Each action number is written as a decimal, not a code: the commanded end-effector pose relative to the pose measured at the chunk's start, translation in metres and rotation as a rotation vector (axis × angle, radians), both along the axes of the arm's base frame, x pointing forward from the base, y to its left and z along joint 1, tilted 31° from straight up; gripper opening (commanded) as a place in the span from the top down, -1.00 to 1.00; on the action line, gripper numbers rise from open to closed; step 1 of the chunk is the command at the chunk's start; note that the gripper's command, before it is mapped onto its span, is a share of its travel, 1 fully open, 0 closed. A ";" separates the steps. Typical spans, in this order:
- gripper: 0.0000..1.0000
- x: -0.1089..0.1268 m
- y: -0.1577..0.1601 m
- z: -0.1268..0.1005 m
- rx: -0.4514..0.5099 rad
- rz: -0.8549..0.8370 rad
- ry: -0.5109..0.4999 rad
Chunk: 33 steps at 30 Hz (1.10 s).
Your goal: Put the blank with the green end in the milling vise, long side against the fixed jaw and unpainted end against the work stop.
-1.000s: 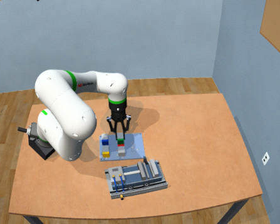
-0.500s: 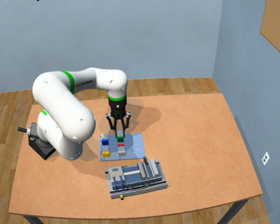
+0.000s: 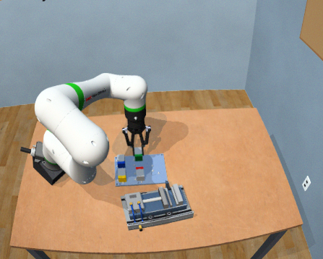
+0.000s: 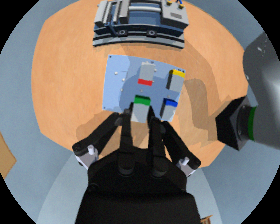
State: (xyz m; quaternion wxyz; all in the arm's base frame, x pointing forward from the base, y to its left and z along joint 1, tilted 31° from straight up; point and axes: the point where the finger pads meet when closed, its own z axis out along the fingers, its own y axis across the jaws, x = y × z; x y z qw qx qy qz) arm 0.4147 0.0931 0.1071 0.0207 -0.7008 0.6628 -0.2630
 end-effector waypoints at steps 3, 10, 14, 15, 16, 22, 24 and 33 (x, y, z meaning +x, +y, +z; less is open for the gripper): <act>0.80 -0.004 0.004 0.009 0.000 0.001 -0.001; 0.80 -0.007 0.007 0.017 0.001 0.001 -0.001; 0.80 -0.010 0.009 0.024 0.001 0.001 -0.001; 0.80 -0.011 0.010 0.026 0.001 0.001 -0.001; 0.80 -0.012 0.011 0.027 0.001 0.001 -0.001; 0.80 -0.017 0.014 0.038 0.000 0.001 -0.001; 0.80 -0.017 0.014 0.038 0.000 0.001 -0.001; 0.80 -0.027 0.023 0.061 0.001 0.001 -0.001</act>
